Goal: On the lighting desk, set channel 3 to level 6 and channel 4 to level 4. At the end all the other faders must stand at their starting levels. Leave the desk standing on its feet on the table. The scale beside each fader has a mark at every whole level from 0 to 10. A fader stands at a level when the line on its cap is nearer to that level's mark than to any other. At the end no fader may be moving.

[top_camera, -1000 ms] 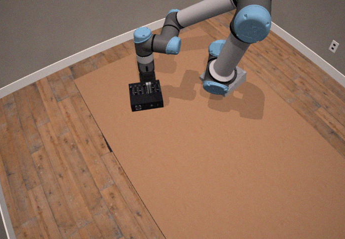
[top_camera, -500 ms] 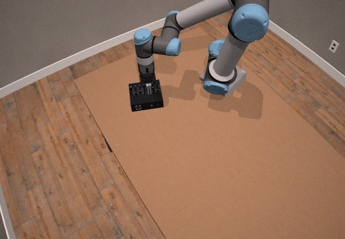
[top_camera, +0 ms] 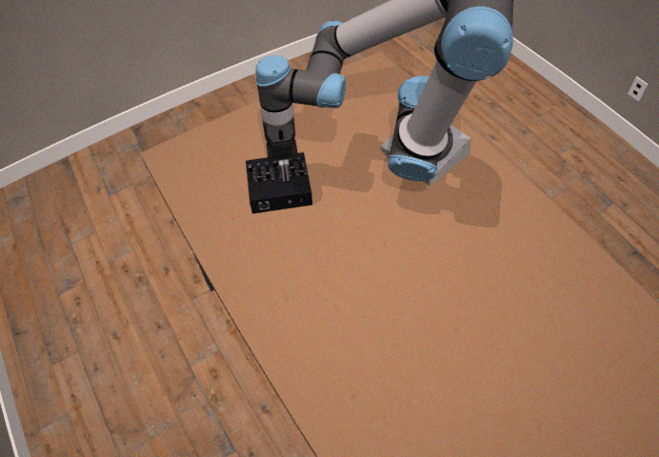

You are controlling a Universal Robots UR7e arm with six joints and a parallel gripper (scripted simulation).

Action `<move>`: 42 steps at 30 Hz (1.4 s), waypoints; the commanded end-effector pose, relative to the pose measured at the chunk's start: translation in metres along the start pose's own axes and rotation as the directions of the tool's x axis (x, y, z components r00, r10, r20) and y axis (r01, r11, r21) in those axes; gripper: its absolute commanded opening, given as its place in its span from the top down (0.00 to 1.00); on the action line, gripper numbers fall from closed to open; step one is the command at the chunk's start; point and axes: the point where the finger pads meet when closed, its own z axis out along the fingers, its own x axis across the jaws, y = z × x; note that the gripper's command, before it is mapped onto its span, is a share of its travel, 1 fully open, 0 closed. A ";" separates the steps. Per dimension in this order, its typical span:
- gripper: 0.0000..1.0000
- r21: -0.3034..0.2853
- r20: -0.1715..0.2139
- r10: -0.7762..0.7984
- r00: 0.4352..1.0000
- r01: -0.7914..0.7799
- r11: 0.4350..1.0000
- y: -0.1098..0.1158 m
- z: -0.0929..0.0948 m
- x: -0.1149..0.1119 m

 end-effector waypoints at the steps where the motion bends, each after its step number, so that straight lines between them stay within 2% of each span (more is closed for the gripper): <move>1: 1.00 0.001 0.003 -0.001 1.000 0.001 1.000 -0.001 0.001 -0.001; 42: 1.00 0.001 0.003 -0.001 1.000 0.001 1.000 0.014 0.001 -0.001</move>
